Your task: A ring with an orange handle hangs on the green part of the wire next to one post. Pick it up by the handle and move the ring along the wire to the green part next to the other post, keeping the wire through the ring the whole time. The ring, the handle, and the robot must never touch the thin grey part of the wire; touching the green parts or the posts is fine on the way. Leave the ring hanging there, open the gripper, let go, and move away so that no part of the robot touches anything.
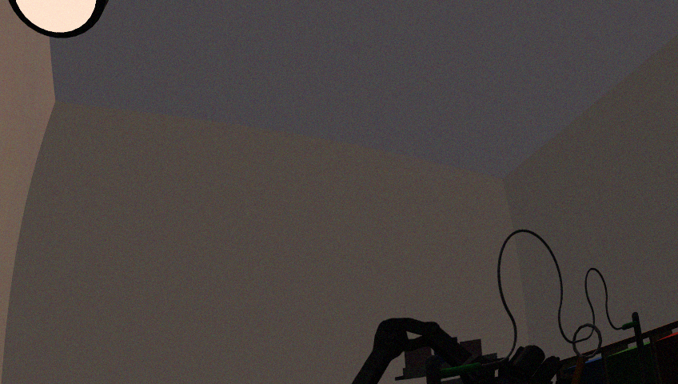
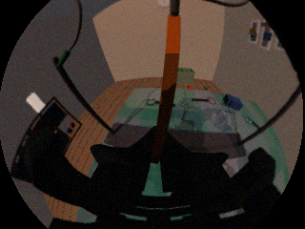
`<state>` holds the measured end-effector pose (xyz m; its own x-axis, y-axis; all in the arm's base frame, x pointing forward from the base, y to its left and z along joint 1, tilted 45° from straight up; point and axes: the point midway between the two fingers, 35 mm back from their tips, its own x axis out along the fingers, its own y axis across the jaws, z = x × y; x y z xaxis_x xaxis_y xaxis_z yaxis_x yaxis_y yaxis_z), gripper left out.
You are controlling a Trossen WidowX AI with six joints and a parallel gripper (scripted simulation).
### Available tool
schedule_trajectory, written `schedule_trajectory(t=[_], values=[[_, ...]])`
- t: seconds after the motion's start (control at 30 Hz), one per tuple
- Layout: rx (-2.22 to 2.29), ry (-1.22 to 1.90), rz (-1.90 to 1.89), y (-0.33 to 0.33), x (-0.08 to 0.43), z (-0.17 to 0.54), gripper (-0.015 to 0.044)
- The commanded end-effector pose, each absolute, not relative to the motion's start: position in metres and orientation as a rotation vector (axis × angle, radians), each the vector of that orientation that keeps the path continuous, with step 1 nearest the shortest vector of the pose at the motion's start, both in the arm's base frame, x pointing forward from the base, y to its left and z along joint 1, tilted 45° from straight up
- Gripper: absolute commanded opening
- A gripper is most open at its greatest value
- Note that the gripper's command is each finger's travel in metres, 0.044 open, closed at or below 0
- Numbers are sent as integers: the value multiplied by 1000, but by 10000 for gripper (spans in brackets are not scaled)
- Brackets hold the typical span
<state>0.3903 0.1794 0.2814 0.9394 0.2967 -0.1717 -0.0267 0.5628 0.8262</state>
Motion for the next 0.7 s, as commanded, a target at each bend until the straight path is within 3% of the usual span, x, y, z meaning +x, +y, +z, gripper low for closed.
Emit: schedule_trajectory(t=[0.0,0.67], values=[[912,310,183,171,388,277,-150],[828,328,157,150,385,255,-150]])
